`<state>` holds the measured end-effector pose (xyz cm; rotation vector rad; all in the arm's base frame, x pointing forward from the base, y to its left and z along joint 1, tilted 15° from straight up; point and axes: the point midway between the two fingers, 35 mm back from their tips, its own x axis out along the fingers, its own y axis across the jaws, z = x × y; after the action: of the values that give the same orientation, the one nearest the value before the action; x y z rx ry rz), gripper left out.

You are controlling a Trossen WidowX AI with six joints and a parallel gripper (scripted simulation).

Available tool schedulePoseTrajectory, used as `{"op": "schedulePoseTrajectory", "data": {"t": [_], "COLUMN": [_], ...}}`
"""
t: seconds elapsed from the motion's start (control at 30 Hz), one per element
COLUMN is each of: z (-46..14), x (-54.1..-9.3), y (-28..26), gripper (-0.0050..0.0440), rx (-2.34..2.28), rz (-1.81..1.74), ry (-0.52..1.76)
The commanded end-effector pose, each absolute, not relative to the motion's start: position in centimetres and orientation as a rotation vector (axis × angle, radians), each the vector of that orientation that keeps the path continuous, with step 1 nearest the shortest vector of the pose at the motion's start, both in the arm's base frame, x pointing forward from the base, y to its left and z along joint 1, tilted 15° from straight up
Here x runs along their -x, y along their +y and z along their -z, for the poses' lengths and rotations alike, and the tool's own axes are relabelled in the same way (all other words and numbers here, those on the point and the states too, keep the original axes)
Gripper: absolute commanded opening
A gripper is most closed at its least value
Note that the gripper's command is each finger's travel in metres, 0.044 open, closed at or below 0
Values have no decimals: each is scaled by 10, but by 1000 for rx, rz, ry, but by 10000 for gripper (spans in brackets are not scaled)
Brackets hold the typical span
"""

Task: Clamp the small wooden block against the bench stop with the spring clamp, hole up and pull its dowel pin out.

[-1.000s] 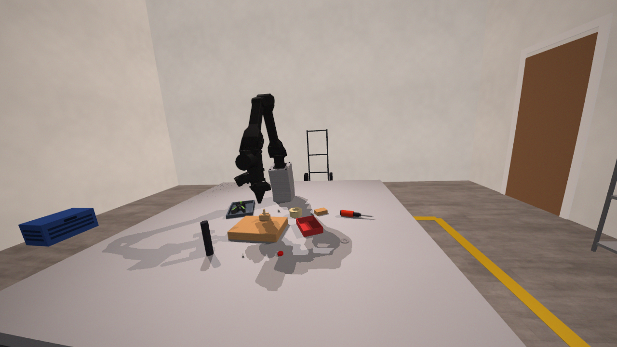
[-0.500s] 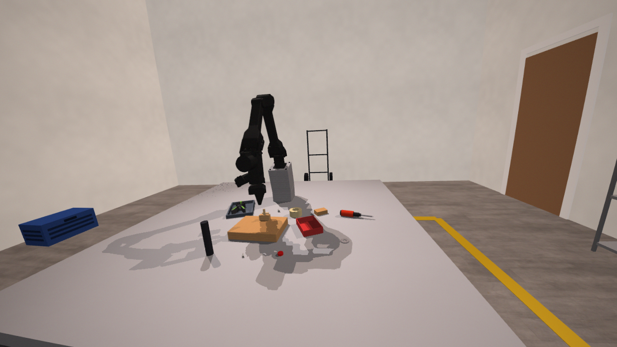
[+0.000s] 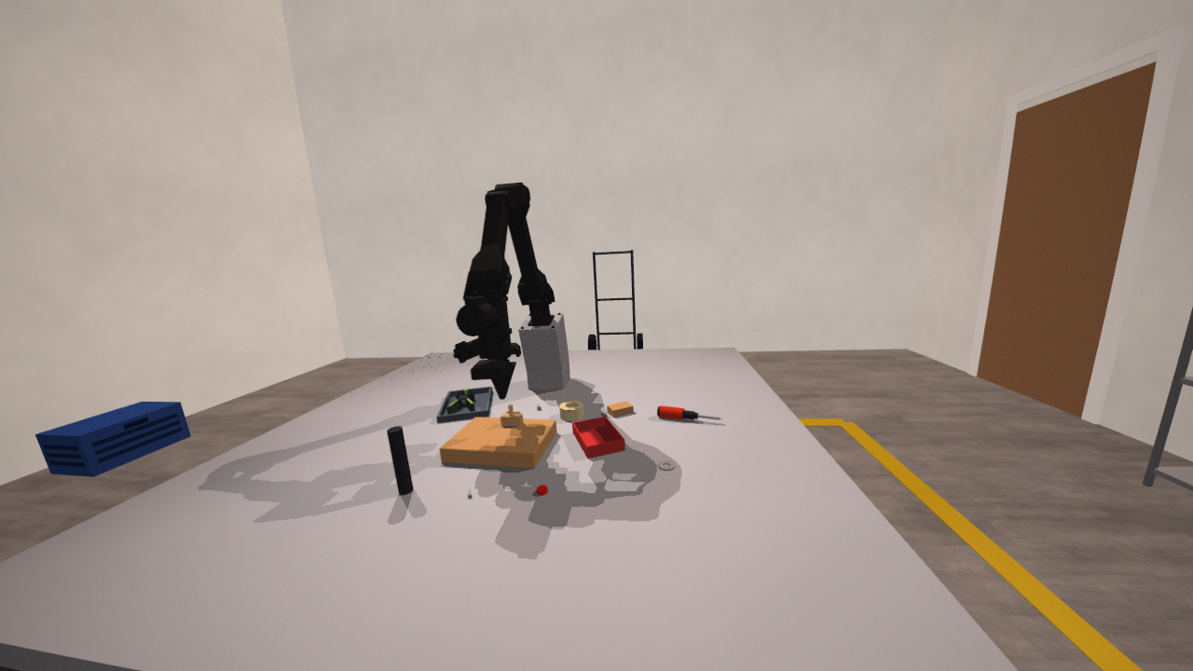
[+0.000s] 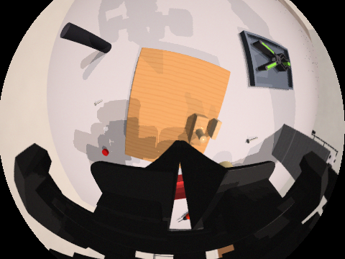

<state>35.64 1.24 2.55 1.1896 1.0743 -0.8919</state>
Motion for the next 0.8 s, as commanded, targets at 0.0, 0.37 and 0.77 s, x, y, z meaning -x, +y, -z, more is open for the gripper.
{"op": "schedulePoseTrajectory", "data": {"t": [0.0,0.37,0.77], "z": [-20,-16,-20], "x": [-357,-359,-359], "y": [12,13,13], "gripper": [0,0,0], "rx": [-1236,-1350,-1346], "rz": [942,1030,1014], "ry": [1060,1007,1008]}}
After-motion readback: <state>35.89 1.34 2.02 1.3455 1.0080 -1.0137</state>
